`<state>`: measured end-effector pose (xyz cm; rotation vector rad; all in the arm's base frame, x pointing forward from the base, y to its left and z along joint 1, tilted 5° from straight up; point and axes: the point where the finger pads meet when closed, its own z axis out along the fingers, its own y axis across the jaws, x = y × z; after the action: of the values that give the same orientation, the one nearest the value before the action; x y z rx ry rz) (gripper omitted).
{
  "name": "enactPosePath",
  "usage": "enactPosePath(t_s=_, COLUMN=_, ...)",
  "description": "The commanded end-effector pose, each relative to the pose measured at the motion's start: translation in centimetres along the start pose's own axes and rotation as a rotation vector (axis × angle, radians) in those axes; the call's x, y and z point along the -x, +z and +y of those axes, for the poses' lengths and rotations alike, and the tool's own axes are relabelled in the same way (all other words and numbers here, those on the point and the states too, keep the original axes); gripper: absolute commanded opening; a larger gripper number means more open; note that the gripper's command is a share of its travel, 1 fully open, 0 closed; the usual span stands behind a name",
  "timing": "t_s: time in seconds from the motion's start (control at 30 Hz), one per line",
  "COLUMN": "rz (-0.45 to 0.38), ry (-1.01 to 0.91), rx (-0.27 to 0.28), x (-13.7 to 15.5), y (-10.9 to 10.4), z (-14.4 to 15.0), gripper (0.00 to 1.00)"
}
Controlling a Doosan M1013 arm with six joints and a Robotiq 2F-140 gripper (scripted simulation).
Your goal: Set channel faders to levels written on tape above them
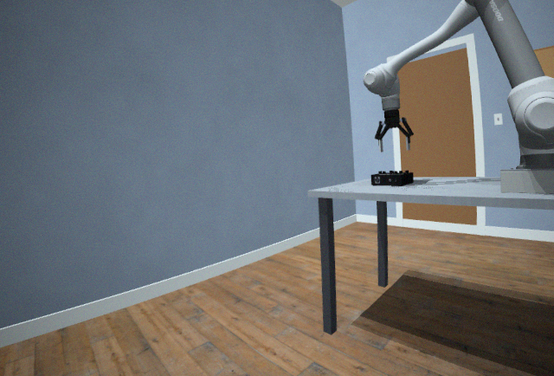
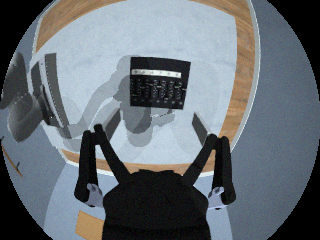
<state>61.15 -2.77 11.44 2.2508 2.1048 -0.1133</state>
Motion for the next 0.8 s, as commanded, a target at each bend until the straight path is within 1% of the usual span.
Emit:
enactPosePath(t_s=0.0, rz=-0.002, ry=0.058, rx=-0.008, x=4.7, y=2.6, z=-0.1, gripper=1.0)
enactPosePath(t_s=0.03, rz=-0.002, ry=0.058, rx=-0.008, x=4.7, y=2.6, z=-0.1, gripper=1.0)
enactPosePath(t_s=0.07, rz=-0.002, ry=0.076, rx=-0.011, x=6.1, y=3.3, z=-0.3, gripper=1.0)
enactPosePath(t_s=0.13, rz=-0.003, ry=0.086, rx=-0.012, x=6.9, y=3.7, z=-0.4, gripper=1.0)
enactPosePath(t_s=0.77, rz=-0.003, ry=0.086, rx=-0.012, x=6.9, y=3.7, z=-0.4, gripper=1.0)
